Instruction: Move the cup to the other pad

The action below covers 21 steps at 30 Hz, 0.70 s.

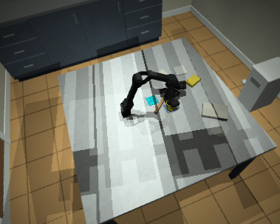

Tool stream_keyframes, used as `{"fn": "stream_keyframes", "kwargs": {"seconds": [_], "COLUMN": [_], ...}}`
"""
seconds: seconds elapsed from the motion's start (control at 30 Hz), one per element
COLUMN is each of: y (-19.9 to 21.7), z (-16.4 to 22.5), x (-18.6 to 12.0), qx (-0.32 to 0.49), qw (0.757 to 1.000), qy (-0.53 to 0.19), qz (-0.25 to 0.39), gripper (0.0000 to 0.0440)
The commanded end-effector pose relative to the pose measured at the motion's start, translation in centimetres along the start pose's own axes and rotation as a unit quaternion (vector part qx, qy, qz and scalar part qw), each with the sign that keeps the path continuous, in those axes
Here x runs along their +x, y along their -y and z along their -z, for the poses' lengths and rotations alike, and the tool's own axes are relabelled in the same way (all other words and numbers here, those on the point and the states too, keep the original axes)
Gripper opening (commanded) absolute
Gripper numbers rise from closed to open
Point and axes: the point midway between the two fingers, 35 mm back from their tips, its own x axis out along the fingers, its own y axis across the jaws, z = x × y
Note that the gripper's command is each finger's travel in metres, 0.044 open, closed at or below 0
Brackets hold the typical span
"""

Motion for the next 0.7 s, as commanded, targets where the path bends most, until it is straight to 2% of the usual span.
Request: {"fn": "stream_keyframes", "kwargs": {"seconds": [0.0,0.17,0.67], "y": [0.1,0.0,-2.5], "z": [0.4,0.9,1.9], "x": [-0.6,-1.9,-5.8], "qx": [-0.016,-0.033,-0.071], "qw": [1.000,0.999,0.997], "qy": [0.002,0.006,0.030], "qz": [-0.002,-0.006,-0.009], "gripper": [0.0013,0.0027,0.0022]}}
